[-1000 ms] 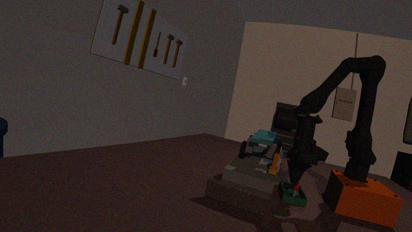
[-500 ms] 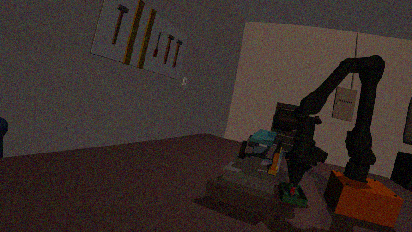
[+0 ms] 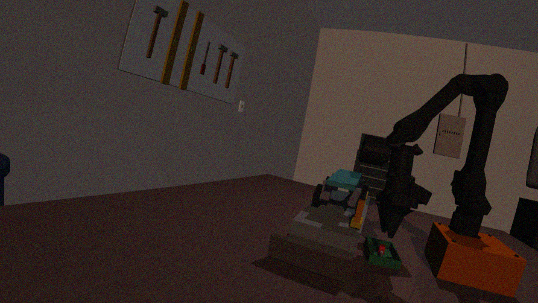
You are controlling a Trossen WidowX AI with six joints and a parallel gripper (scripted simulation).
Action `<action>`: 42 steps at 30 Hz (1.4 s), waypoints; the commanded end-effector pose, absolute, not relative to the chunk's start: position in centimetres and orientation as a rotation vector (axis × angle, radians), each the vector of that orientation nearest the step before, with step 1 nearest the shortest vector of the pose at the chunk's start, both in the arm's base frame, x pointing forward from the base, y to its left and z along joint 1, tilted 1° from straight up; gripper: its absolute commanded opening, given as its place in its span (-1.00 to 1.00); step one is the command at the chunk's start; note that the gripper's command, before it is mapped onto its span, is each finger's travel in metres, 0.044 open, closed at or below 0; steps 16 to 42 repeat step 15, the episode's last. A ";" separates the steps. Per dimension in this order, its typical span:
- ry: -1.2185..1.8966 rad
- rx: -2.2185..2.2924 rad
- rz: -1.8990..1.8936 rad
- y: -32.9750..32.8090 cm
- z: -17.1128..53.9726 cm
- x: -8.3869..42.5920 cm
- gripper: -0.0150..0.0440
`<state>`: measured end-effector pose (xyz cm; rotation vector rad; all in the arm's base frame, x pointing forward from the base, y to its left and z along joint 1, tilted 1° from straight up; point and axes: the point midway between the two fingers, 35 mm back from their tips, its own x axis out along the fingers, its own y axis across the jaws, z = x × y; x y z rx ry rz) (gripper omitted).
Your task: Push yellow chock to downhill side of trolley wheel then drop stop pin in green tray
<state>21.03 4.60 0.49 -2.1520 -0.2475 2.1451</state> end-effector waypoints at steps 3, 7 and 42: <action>-0.258 -2.167 2.128 4.5 2.5 21.1 1.00; -0.258 -2.167 2.128 4.4 3.7 21.0 1.00; -0.258 -2.167 2.128 4.4 6.0 21.0 1.00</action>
